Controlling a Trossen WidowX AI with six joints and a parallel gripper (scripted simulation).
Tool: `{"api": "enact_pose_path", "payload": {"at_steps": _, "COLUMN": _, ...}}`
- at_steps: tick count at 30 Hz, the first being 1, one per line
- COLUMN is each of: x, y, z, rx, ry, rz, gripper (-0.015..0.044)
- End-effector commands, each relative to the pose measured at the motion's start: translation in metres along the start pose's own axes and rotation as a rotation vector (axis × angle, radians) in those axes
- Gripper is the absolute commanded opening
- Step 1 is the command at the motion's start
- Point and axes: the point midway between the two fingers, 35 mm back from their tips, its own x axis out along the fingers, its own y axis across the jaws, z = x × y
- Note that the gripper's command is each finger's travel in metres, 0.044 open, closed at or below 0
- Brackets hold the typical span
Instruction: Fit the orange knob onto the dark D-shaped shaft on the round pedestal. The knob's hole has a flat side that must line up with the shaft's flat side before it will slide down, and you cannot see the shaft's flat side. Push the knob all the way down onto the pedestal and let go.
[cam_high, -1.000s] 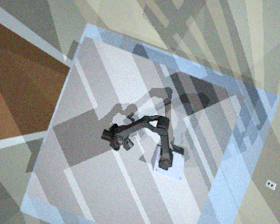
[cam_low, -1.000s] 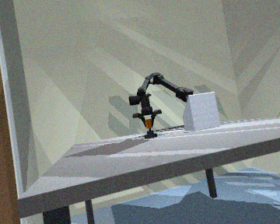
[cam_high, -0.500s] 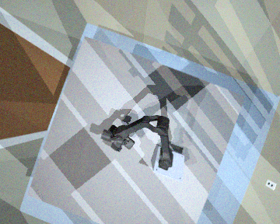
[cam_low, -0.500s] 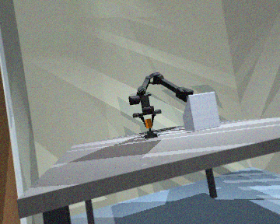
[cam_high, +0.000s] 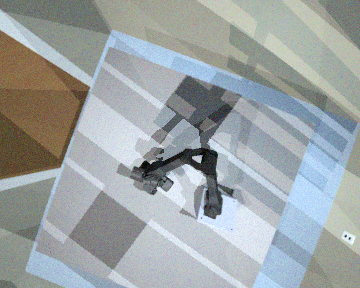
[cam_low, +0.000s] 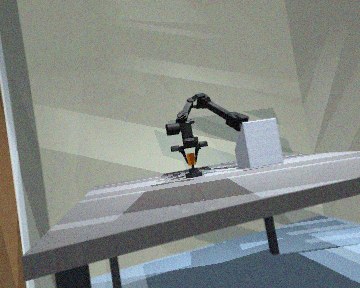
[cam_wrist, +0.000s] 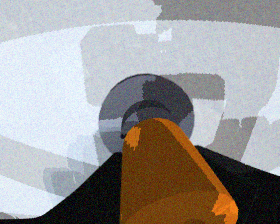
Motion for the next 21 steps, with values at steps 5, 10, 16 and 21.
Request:
{"api": "enact_pose_path", "payload": {"at_steps": 5, "x": -0.0019, "y": -0.0003, "z": 0.0002, "rx": -0.002, "ry": -0.001, "rz": -0.001, "gripper": 0.0000}}
{"api": "enact_pose_path", "payload": {"at_steps": 10, "x": -0.0040, "y": -0.0010, "z": -0.0001, "rx": -0.027, "ry": -0.001, "rz": -0.001, "gripper": 0.0000}}
{"api": "enact_pose_path", "payload": {"at_steps": 16, "x": -0.0022, "y": -0.0005, "z": 0.0002, "rx": -0.209, "ry": 0.000, "rz": -0.001, "gripper": 0.0000}}
{"api": "enact_pose_path", "payload": {"at_steps": 21, "x": -0.0006, "y": -0.0003, "z": 0.0000, "rx": -0.211, "ry": 0.000, "rz": -0.001, "gripper": 0.0000}}
